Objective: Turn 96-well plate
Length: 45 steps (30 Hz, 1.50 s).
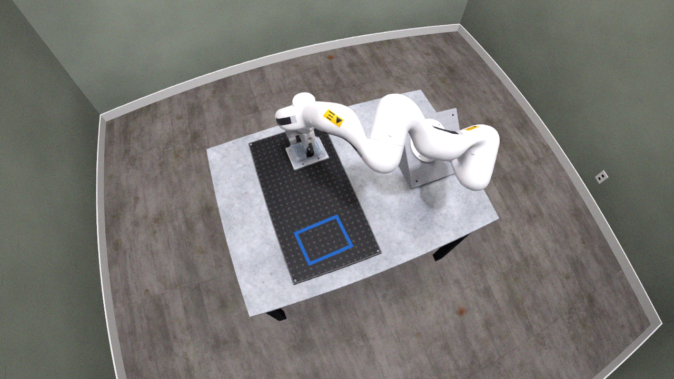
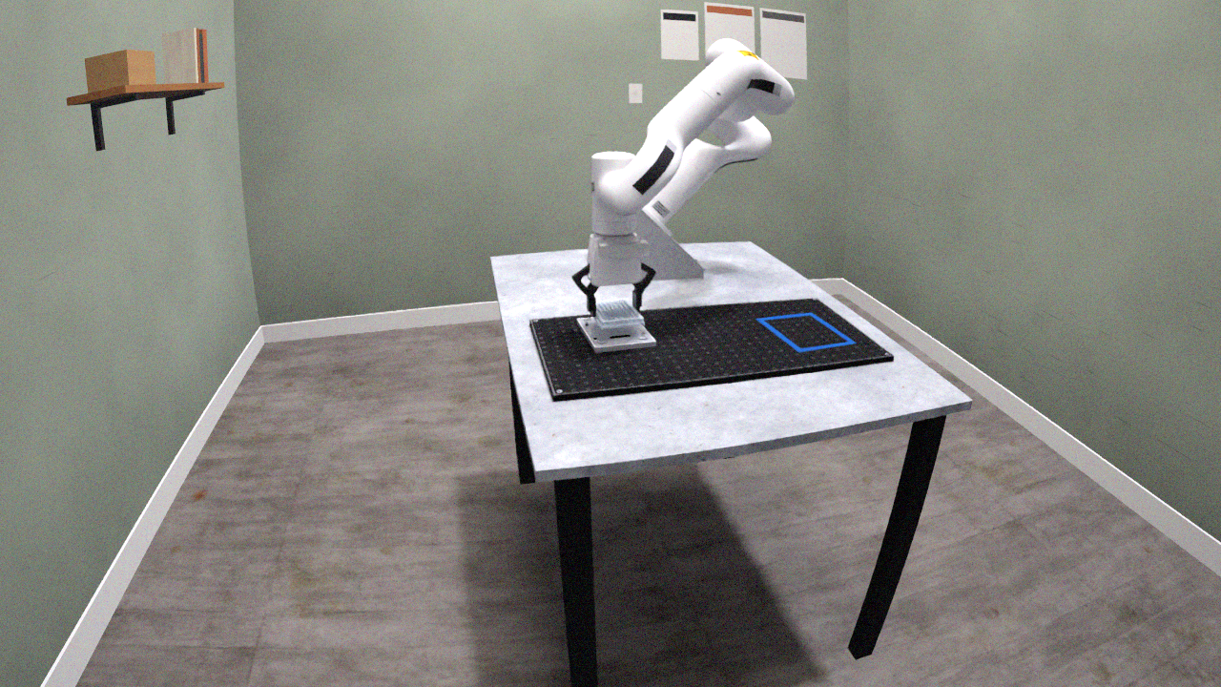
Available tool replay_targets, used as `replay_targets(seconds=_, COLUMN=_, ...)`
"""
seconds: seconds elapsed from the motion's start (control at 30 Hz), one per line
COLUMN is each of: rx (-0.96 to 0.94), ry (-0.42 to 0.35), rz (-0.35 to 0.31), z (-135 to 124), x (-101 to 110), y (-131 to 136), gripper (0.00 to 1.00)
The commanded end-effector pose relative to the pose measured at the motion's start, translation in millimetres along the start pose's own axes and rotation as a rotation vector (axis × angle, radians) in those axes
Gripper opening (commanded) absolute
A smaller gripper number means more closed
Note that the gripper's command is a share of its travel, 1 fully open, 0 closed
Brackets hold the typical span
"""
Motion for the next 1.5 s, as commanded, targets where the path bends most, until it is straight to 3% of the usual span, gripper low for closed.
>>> replay_targets(seconds=0.0, rx=0.001, ry=0.002, rz=-0.001, z=1.1, x=-7.9, y=0.2, gripper=0.00)
replay_targets(seconds=1.47, rx=0.001, ry=0.002, rz=-0.001, z=1.0, x=-16.7, y=0.2, gripper=0.00)
Point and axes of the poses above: the point where the finger pads meet when closed, its own x axis back along the fingers, its own y axis across the jaws, z = x × y, the point moved 2 cm from there along x, back along the fingers, and after that the axes turned 7 degrees about -x, right-handed, at the moved point
